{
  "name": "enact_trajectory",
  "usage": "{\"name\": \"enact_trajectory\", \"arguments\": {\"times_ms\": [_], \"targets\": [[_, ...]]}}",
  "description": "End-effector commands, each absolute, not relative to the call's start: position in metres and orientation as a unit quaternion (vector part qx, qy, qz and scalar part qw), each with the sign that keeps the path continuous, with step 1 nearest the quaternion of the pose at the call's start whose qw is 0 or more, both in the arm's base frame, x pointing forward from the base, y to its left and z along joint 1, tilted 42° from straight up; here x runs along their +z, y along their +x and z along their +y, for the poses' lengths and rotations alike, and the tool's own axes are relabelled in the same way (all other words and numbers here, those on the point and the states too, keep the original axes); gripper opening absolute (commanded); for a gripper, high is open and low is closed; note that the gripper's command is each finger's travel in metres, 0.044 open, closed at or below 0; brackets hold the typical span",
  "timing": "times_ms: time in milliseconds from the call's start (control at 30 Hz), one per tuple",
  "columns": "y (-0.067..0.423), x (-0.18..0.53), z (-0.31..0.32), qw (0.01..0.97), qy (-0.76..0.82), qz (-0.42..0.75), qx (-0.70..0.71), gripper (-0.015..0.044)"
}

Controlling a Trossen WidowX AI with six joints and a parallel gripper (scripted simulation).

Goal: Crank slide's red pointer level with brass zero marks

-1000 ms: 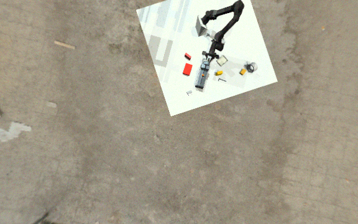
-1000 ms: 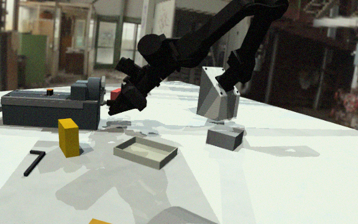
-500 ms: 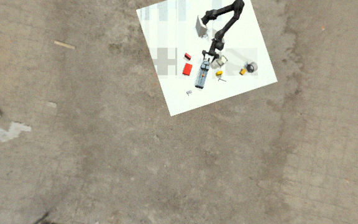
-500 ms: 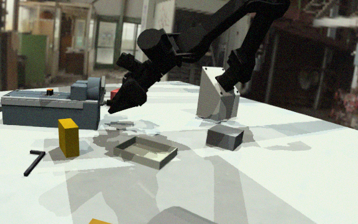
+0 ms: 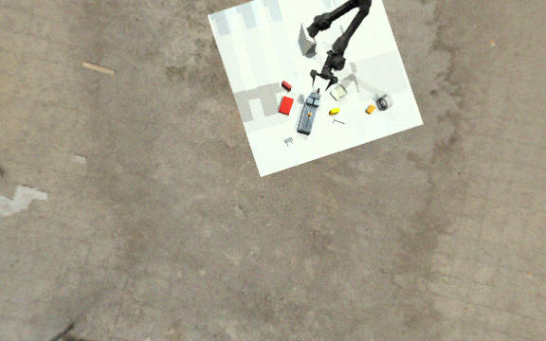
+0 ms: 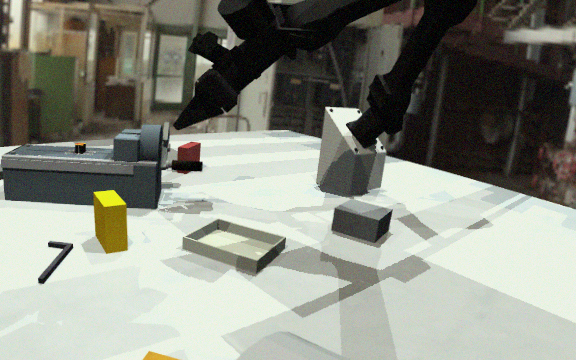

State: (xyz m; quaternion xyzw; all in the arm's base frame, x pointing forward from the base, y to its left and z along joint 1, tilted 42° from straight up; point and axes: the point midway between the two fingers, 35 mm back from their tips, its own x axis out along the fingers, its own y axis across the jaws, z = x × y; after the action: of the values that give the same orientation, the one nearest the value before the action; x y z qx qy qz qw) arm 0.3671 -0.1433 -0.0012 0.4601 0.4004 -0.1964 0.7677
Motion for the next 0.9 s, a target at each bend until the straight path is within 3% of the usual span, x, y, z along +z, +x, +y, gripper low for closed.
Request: {"name": "enact_trajectory", "arguments": {"times_ms": [0, 867], "targets": [[0.363, 0.036, -0.172, 0.775, 0.458, 0.391, -0.194, 0.0440], [0.419, 0.006, -0.257, 0.818, 0.413, 0.396, -0.057, 0.0440]]}}
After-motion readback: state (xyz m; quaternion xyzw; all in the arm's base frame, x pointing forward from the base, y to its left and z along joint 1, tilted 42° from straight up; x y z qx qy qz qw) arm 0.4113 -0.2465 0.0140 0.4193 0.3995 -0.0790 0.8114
